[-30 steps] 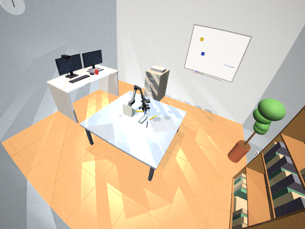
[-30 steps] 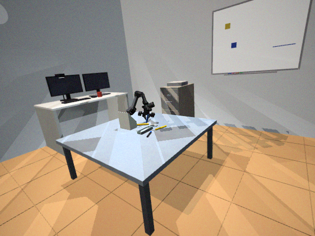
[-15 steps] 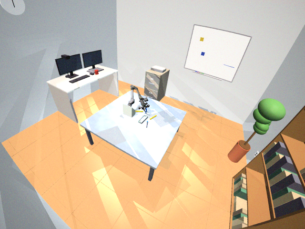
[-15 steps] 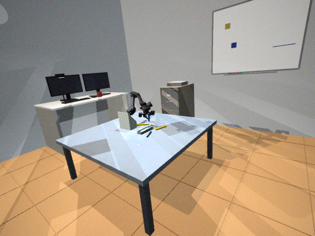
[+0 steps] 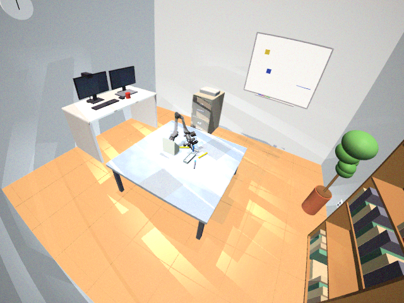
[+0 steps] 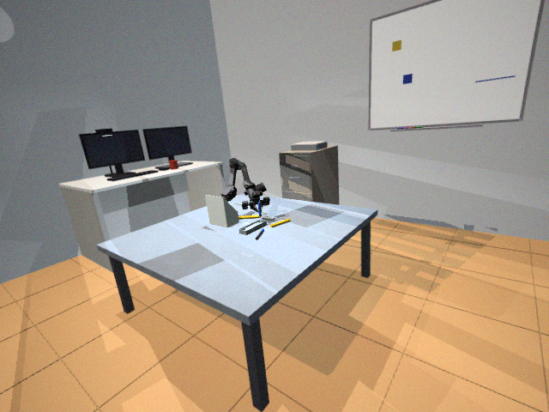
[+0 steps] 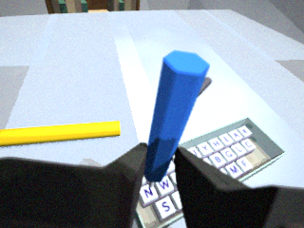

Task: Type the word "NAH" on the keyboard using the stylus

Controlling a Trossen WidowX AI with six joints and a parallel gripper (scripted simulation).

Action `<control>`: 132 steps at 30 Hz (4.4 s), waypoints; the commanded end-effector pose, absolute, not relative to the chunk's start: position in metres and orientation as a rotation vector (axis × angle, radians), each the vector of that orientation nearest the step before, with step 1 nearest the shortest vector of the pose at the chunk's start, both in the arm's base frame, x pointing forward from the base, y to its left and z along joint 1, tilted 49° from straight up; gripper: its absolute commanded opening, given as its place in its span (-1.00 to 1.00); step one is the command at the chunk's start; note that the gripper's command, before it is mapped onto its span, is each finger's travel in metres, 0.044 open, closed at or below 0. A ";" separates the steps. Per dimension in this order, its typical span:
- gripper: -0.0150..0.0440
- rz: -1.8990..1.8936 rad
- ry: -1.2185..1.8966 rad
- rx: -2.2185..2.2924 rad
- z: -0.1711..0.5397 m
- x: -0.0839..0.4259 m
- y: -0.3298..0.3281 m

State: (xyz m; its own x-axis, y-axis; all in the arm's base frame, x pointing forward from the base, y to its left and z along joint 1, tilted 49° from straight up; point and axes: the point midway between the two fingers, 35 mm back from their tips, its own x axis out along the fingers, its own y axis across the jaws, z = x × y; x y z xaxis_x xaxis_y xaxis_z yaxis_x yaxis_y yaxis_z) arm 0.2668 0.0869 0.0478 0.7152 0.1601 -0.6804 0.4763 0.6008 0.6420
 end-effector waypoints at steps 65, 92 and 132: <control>-0.27 -0.219 0.768 0.934 0.055 0.268 0.075; -0.49 -0.227 0.783 0.924 0.000 0.294 0.031; -0.22 -0.216 0.766 0.927 -0.062 0.287 -0.002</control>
